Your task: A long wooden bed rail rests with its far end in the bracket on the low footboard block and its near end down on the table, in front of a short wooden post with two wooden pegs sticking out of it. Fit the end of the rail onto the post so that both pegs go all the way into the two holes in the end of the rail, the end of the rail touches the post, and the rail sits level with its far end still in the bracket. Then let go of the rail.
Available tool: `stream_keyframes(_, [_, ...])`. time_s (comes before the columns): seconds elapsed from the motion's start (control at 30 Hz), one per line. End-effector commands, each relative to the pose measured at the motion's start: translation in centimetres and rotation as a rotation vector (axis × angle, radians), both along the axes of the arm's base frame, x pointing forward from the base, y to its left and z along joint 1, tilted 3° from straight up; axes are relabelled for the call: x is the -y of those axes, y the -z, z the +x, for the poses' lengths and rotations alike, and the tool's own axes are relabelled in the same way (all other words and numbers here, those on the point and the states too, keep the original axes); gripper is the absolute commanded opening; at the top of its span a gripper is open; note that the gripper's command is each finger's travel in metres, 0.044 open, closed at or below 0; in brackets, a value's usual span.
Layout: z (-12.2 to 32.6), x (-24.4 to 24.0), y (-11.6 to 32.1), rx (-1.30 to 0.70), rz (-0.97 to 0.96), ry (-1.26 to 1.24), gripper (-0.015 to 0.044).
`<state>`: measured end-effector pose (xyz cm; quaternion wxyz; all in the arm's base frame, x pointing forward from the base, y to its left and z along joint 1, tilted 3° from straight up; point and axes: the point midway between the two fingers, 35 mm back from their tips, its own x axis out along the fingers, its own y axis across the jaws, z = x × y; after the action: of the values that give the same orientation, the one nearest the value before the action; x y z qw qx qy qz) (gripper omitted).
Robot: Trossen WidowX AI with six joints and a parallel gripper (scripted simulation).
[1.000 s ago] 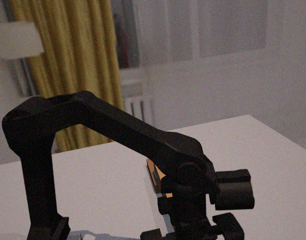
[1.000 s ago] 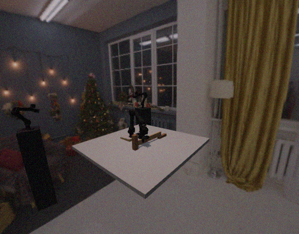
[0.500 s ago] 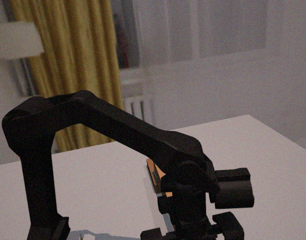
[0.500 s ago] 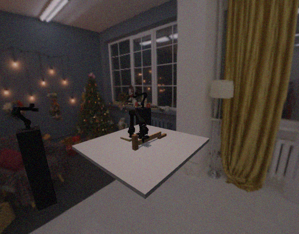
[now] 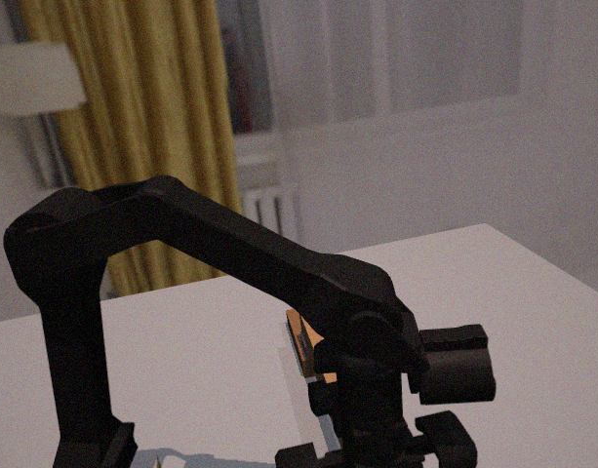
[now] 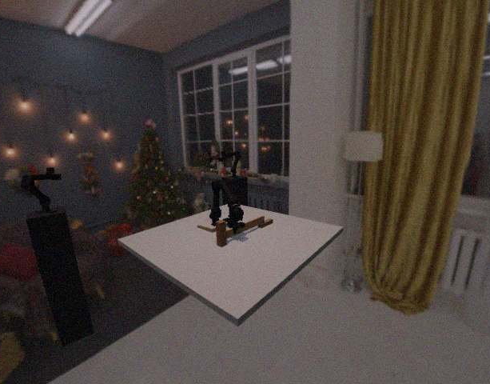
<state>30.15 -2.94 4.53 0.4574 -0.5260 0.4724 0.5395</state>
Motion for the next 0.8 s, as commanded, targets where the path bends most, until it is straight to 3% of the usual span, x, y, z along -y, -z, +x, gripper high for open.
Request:
stream_keyframes(0.0, [-0.04,-0.03,-0.02,0.004,0.0,0.003,0.0])
stream_keyframes(0.77, [-0.11,0.36,-0.03,0.003,0.0,0.003,0.0])
